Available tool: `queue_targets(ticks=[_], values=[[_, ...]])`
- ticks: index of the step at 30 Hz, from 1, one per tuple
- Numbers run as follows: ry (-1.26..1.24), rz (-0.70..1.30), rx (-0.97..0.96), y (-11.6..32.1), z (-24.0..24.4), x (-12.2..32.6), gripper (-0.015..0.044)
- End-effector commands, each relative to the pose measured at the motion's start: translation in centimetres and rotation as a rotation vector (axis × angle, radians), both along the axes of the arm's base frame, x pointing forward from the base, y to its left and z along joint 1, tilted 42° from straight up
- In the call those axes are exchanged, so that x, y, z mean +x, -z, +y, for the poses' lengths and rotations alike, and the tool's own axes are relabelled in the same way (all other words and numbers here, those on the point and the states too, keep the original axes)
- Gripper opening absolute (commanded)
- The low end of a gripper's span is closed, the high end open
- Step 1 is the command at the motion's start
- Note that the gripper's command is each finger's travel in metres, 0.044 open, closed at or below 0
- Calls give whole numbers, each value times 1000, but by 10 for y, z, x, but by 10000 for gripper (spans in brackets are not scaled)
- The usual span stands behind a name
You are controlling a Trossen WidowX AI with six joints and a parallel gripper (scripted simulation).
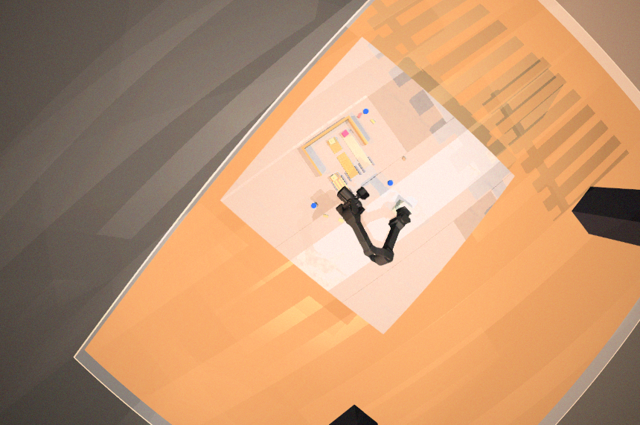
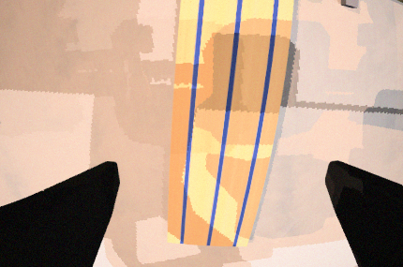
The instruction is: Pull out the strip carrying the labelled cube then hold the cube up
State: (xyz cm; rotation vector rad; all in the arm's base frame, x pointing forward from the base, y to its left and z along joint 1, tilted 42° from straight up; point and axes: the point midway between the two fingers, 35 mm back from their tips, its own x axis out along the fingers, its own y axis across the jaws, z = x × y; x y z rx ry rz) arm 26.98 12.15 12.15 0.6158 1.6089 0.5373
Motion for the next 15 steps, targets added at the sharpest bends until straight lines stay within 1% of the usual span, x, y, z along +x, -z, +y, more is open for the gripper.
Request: queue_targets(ticks=[1,15], values=[[-1,-4,3,0,-2,16,440],[-1,-6,3,4,-6,57,440]])
